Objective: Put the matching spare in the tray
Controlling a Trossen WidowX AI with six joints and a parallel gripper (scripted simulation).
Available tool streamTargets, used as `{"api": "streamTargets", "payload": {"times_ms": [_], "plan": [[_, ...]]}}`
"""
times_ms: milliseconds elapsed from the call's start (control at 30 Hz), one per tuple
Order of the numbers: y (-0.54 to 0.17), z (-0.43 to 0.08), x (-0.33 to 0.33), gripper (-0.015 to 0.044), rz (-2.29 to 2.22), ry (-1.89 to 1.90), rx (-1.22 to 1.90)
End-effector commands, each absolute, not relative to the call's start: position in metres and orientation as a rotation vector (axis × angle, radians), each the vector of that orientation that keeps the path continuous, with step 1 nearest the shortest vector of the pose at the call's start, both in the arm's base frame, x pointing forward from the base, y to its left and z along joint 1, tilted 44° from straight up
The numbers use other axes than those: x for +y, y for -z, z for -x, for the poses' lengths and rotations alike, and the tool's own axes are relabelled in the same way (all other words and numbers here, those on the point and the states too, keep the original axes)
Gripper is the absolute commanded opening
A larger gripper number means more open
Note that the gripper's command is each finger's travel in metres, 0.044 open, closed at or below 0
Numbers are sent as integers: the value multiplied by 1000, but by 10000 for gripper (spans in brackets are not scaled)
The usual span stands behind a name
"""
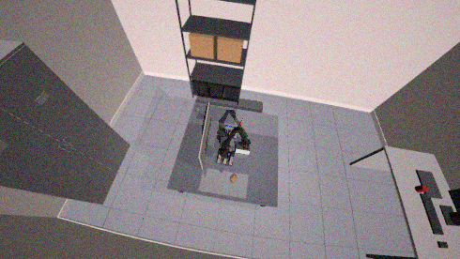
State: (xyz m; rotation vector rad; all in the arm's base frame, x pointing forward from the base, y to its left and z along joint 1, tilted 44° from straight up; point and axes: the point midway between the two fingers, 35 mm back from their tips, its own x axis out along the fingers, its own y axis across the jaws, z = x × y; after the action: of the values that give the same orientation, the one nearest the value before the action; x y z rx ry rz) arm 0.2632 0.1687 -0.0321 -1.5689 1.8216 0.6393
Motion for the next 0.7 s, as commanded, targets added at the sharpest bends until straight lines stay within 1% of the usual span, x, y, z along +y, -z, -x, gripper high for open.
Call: {"api": "streamTargets", "payload": {"times_ms": [0,33,200,233,667], "plan": [[37,-258,170,440,1608,-713,1820],[37,-258,170,440,1608,-713,1820],[57,-261,148,309,1608,-712,1820],[62,-262,142,300,1609,-712,1820],[69,-262,135,300,1609,-712,1820]]}}
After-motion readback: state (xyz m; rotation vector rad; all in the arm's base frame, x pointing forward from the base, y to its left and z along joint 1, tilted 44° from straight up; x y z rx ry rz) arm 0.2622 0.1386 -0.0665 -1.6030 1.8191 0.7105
